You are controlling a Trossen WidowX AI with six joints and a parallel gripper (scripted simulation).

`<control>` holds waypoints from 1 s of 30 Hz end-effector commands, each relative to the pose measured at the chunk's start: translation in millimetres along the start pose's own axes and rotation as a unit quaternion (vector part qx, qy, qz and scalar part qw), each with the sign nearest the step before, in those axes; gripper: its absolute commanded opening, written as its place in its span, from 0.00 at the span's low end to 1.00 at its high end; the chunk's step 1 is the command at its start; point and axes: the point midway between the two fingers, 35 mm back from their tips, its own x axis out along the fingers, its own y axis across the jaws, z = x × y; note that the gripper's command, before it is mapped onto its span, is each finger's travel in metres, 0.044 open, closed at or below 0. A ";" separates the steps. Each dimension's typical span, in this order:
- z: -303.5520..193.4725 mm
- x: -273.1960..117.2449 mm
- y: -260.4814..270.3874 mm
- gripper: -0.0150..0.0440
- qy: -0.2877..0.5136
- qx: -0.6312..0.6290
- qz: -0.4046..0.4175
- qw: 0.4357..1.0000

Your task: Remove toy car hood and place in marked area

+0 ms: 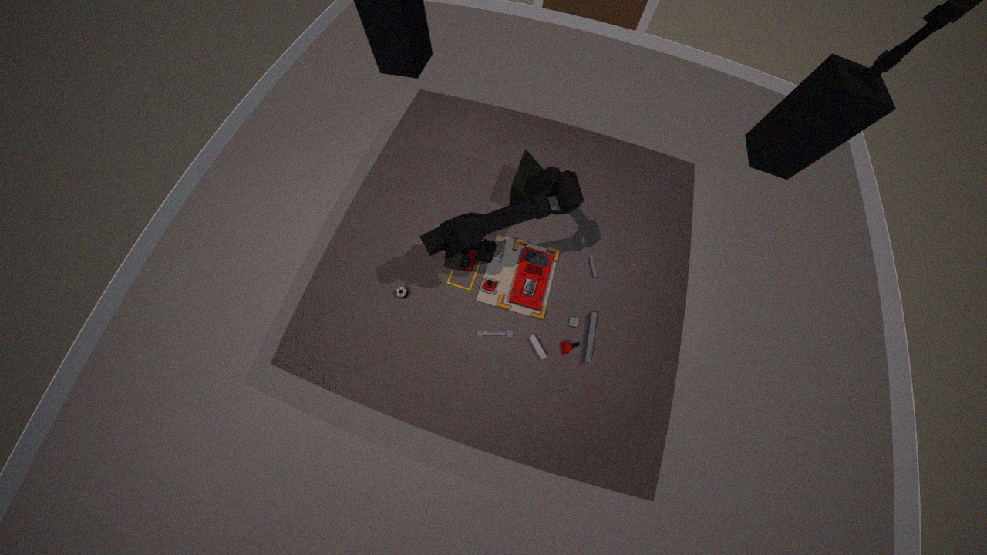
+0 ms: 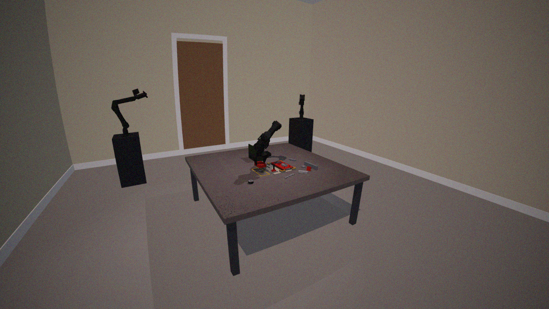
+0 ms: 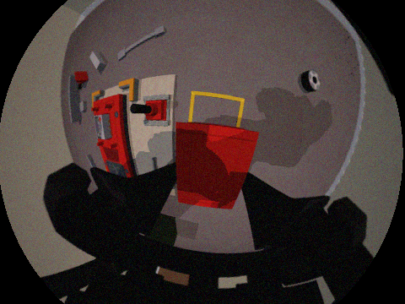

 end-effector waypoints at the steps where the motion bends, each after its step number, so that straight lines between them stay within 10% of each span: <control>1: 0.6 2.7 0.4 0.25 -0.003 0.003 0.002 1.000; 30: -0.3 23.2 1.4 0.25 -0.003 0.002 0.003 1.000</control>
